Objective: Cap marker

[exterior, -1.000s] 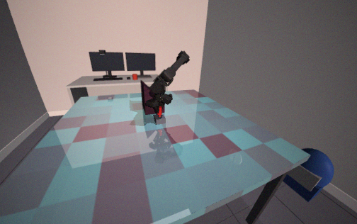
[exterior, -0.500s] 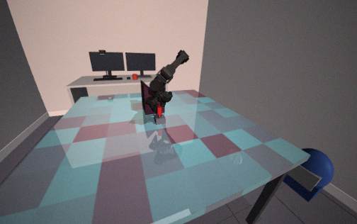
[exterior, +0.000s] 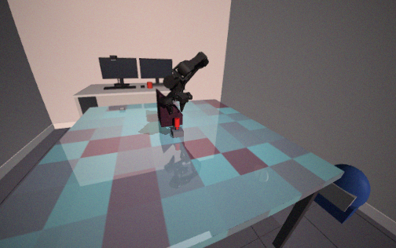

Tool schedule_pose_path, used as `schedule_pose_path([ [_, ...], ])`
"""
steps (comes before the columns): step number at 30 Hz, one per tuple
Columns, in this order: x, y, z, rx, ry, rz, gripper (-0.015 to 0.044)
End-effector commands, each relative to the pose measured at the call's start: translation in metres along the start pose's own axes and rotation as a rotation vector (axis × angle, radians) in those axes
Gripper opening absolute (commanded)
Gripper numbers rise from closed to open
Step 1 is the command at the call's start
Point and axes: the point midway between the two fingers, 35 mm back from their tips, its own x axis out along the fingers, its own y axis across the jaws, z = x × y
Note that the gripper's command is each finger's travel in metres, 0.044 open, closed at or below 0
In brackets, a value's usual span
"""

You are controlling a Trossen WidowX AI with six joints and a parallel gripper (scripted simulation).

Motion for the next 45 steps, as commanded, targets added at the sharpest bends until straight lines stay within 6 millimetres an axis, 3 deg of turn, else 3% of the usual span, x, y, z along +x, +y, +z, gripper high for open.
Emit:
schedule_pose_path([
  [1, 0.004, 0.0, -0.001, 0.369, 0.002, -0.001, 0.0204],
  [9, 0.004, 0.0, -0.001, 0.385, 0.002, -0.001, 0.0],
  [23, 0.007, 0.0, -0.001, 0.385, 0.001, -0.001, 0.0],
  [45, 0.038, 0.0, -0.001, 0.384, 0.001, 0.0, 0.0],
])
